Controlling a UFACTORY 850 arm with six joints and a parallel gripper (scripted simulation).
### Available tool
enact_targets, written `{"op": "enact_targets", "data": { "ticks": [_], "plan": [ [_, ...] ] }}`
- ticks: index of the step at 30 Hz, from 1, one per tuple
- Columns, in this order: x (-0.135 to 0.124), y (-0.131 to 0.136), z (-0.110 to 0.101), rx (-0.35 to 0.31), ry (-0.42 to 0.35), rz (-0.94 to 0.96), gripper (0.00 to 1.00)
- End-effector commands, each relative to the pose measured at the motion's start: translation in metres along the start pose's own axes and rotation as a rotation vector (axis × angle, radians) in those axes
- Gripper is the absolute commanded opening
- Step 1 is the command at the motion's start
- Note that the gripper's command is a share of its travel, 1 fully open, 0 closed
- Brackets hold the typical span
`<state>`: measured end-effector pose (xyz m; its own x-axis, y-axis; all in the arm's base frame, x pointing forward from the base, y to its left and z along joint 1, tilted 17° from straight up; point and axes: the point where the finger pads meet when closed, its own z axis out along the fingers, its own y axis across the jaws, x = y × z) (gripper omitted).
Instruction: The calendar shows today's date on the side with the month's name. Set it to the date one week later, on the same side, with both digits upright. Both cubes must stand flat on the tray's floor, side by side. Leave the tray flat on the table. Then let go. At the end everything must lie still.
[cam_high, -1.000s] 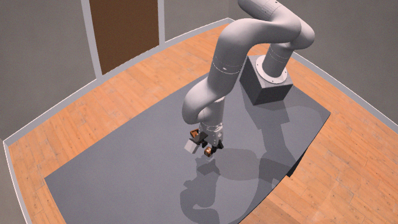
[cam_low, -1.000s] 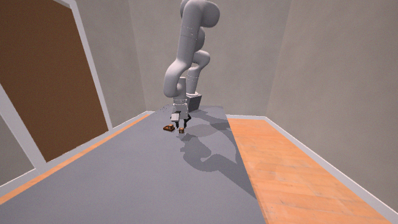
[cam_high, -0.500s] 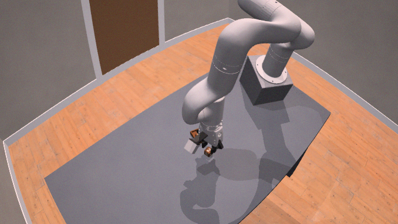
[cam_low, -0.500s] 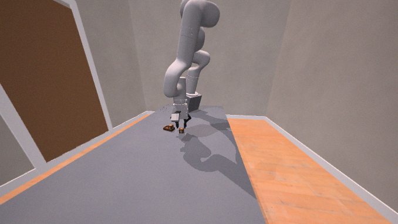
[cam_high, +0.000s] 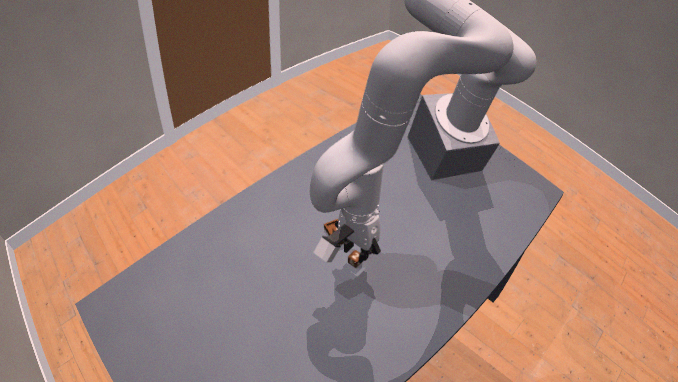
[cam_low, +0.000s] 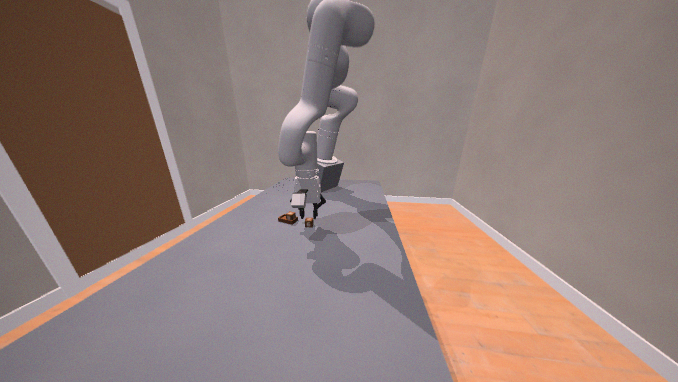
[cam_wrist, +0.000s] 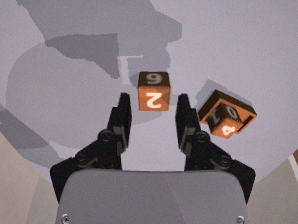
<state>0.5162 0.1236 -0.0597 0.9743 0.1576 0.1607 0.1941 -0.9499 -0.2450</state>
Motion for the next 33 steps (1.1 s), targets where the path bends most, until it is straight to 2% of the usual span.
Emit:
{"op": "enact_targets", "data": {
  "ticks": [1,20,33],
  "plan": [
    [0.001,0.000,0.000,0.000,0.001,0.000,0.47],
    [0.001,0.000,-0.006,0.000,0.001,0.000,0.47],
    [0.001,0.000,-0.048,0.000,0.001,0.000,0.47]
  ]
}}
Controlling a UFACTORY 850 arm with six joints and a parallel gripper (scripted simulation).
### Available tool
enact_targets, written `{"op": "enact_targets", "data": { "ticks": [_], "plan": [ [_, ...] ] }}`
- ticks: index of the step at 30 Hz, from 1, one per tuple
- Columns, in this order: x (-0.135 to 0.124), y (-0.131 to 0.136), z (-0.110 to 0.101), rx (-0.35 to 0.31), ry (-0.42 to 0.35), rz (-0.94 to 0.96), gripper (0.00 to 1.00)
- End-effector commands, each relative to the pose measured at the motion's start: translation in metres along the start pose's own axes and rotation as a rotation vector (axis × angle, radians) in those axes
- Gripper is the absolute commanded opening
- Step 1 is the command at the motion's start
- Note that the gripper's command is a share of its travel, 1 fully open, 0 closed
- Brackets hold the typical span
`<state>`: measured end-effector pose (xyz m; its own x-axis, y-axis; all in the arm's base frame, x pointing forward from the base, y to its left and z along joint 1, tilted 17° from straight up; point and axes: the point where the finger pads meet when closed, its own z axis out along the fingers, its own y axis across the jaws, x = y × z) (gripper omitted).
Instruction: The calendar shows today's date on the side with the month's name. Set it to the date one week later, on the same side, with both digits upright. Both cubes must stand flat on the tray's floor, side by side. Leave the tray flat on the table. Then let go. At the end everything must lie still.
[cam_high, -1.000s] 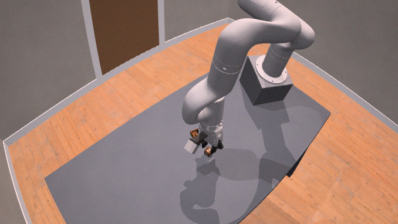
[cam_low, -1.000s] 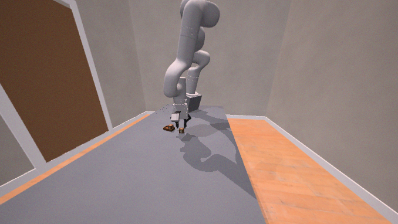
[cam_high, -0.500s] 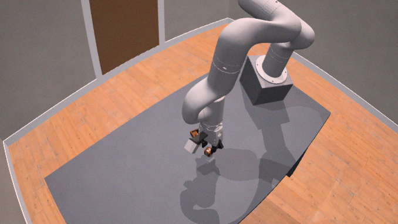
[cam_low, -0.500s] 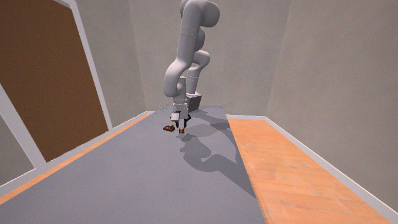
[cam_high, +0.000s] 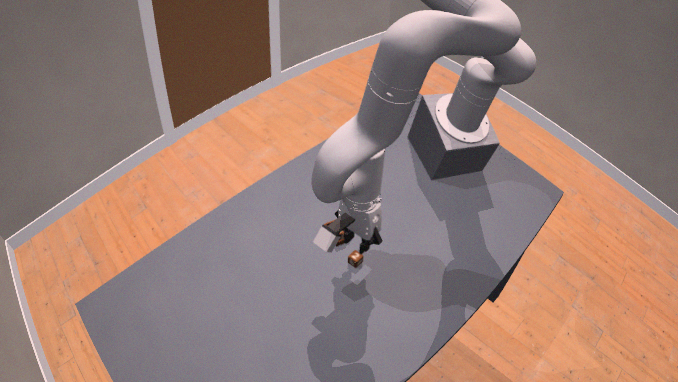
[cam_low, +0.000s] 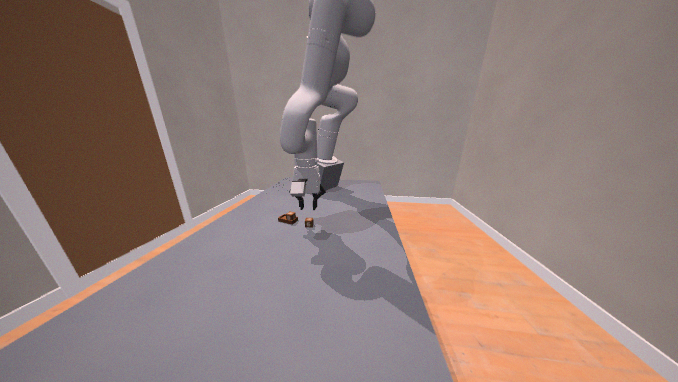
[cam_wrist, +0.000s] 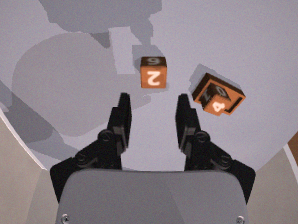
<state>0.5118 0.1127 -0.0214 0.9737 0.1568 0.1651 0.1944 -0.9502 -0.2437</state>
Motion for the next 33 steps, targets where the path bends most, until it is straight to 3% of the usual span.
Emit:
{"op": "enact_targets", "data": {
  "ticks": [1,21,33],
  "plan": [
    [0.001,0.000,-0.009,0.001,-0.003,0.000,0.47],
    [-0.003,-0.007,-0.009,0.031,0.027,0.003,0.47],
    [-0.003,-0.010,-0.008,0.043,0.165,0.005,0.47]
  ]
}}
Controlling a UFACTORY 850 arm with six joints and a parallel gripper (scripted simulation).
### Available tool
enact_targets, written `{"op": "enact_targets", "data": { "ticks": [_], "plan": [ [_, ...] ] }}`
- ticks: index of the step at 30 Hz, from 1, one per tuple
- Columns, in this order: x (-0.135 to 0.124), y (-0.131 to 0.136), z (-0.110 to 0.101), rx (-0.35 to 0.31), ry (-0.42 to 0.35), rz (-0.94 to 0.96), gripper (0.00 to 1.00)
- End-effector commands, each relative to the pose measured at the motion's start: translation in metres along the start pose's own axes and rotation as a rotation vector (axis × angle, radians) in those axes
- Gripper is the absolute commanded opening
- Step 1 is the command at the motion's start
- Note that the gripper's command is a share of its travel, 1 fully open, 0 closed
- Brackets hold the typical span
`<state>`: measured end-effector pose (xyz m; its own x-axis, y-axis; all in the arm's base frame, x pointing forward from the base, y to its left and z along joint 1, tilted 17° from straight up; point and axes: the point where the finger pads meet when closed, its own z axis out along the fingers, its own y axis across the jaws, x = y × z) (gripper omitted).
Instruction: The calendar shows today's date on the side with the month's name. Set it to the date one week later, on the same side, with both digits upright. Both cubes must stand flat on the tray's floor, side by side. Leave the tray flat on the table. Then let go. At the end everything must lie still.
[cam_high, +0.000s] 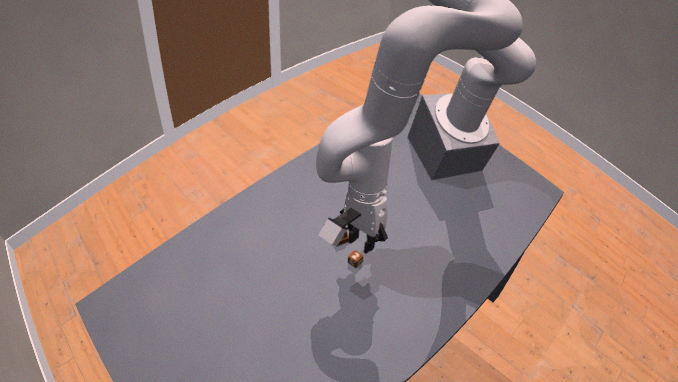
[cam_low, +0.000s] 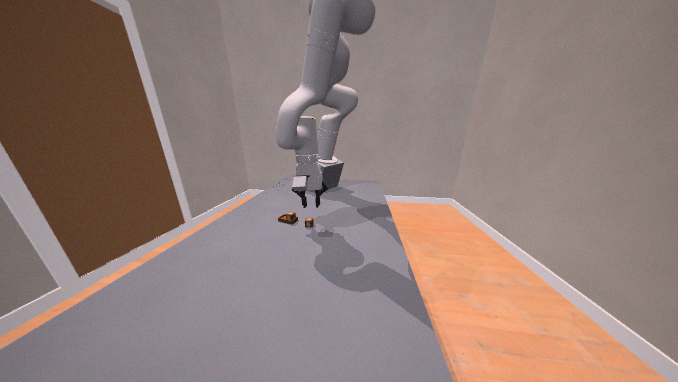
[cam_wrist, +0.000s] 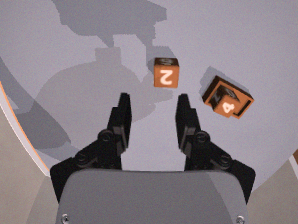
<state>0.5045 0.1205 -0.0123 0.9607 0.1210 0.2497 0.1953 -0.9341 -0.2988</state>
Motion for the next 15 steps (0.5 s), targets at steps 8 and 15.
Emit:
{"op": "enact_targets", "data": {
  "ticks": [8,15],
  "plan": [
    [0.0025,0.0079,-0.0022,-0.042,0.128,-0.012,0.47],
    [0.0003,0.0108,-0.0030,-0.054,0.145,-0.014,0.47]
  ]
}}
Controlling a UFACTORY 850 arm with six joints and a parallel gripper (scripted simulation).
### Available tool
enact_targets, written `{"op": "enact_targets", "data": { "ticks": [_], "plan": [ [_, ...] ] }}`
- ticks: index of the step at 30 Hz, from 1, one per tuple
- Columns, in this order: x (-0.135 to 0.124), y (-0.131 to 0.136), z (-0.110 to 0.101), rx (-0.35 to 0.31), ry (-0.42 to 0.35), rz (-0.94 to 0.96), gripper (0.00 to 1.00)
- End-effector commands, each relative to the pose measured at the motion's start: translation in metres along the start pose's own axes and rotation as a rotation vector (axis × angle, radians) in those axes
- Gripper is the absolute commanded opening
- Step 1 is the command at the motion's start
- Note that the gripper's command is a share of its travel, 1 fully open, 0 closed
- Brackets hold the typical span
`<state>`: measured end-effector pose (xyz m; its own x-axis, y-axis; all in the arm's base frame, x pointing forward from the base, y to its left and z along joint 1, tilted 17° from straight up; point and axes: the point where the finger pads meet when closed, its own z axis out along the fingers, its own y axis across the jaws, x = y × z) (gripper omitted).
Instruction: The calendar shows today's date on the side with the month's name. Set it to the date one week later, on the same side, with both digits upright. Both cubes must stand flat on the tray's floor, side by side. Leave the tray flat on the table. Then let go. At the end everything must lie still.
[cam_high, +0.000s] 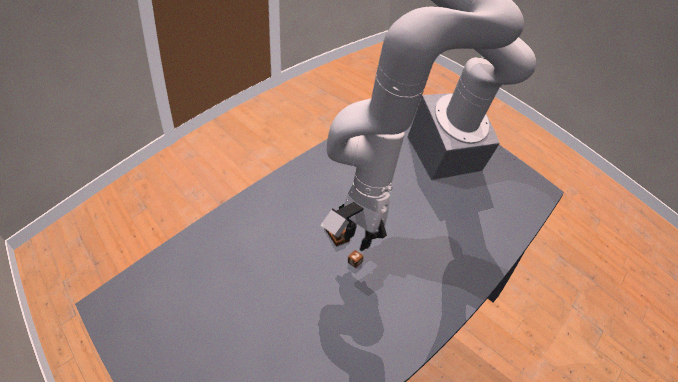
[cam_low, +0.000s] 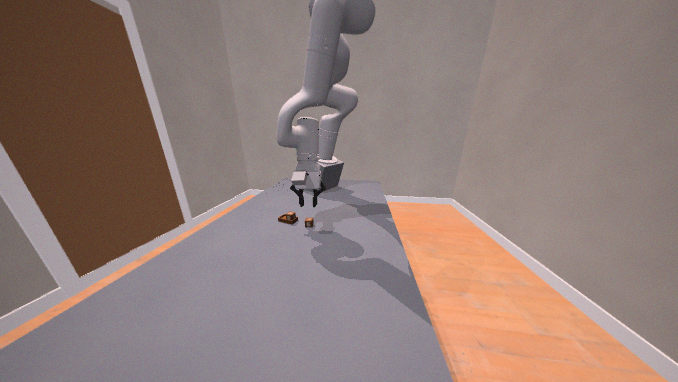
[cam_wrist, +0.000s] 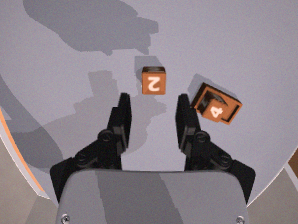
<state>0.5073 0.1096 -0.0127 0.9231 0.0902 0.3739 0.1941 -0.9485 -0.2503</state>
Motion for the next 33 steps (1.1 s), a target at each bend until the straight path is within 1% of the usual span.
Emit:
{"op": "enact_targets", "data": {
  "ticks": [1,3,5,7,11,14,16,25,28,33],
  "plan": [
    [-0.0010,-0.0001,-0.0004,-0.005,0.012,-0.002,0.47],
    [-0.0011,-0.0004,-0.0002,-0.004,0.015,-0.002,0.47],
    [-0.0016,-0.0019,0.0008,0.003,0.035,0.000,0.47],
    [-0.0016,-0.0019,0.0008,0.003,0.035,0.000,0.47],
    [-0.0030,-0.0048,0.0028,0.016,0.130,0.003,0.47],
    [-0.0034,-0.0027,0.0016,0.007,0.210,0.001,0.47],
    [-0.0035,-0.0006,0.0003,-0.002,0.244,-0.002,0.47],
    [-0.0061,-0.0006,0.0012,-0.002,0.270,-0.002,0.47],
    [-0.0063,-0.0016,0.0031,0.003,0.324,0.000,0.47],
    [-0.0076,-0.0011,0.0029,0.001,0.444,-0.001,0.47]
  ]
}}
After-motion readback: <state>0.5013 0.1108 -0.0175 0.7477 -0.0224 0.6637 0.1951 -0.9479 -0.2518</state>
